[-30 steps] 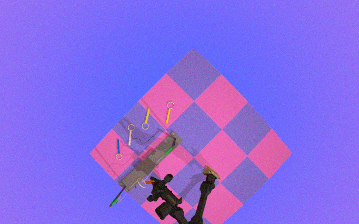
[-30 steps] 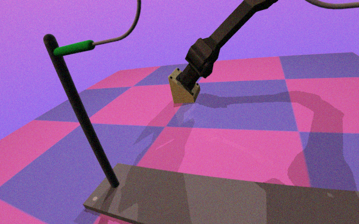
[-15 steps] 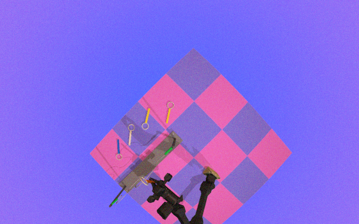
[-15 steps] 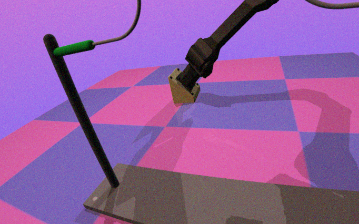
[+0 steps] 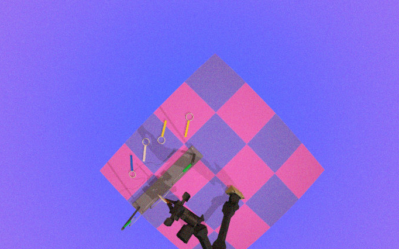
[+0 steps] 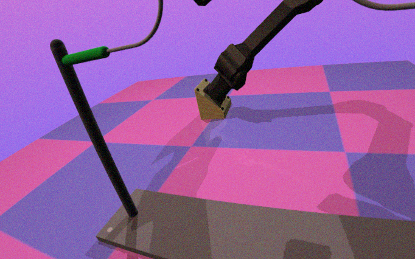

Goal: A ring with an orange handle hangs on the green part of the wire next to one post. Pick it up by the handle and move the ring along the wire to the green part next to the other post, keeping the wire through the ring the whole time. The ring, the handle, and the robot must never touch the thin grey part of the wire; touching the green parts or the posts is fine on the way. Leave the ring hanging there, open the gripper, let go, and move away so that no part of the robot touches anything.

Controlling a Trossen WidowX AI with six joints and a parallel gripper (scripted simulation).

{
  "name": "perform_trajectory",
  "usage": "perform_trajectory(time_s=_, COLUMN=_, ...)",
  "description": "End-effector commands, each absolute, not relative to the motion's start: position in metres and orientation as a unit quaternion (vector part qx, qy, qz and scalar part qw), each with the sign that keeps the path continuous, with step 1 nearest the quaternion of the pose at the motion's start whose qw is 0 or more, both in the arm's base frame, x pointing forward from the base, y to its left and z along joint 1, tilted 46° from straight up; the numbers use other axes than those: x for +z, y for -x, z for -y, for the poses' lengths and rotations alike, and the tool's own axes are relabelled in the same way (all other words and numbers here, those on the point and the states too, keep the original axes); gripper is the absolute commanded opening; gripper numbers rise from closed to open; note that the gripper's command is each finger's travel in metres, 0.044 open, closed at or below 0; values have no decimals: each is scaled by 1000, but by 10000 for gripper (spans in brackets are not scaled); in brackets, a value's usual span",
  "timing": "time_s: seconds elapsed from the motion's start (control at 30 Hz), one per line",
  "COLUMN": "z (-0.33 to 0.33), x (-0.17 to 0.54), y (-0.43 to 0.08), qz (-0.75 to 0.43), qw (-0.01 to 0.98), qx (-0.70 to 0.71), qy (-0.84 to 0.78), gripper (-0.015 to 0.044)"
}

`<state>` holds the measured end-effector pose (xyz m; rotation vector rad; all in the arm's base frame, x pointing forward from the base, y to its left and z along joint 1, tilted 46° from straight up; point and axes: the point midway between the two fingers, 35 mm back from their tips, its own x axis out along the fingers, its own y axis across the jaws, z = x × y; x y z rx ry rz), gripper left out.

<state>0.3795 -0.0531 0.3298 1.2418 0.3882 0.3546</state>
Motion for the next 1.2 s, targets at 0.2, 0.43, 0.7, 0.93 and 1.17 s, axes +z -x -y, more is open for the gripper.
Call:
perform_trajectory(time_s=0.2, z=51, x=332, y=-379, qz=-168, qw=743, qx=173, qy=-624, gripper=-150)
perform_trajectory(time_s=0.43, z=51, x=335, y=-379, qz=-157, qw=715, qx=179, qy=-657, gripper=-150)
perform_trajectory(time_s=0.7, z=50, x=338, y=-380, qz=-145, qw=682, qx=185, qy=-693, gripper=-150)
perform_trajectory(time_s=0.93, z=50, x=341, y=-380, qz=-134, qw=651, qx=190, qy=-723, gripper=-150)
perform_trajectory(time_s=1.17, z=50, x=344, y=-380, qz=-123, qw=619, qx=195, qy=-751, gripper=-150)
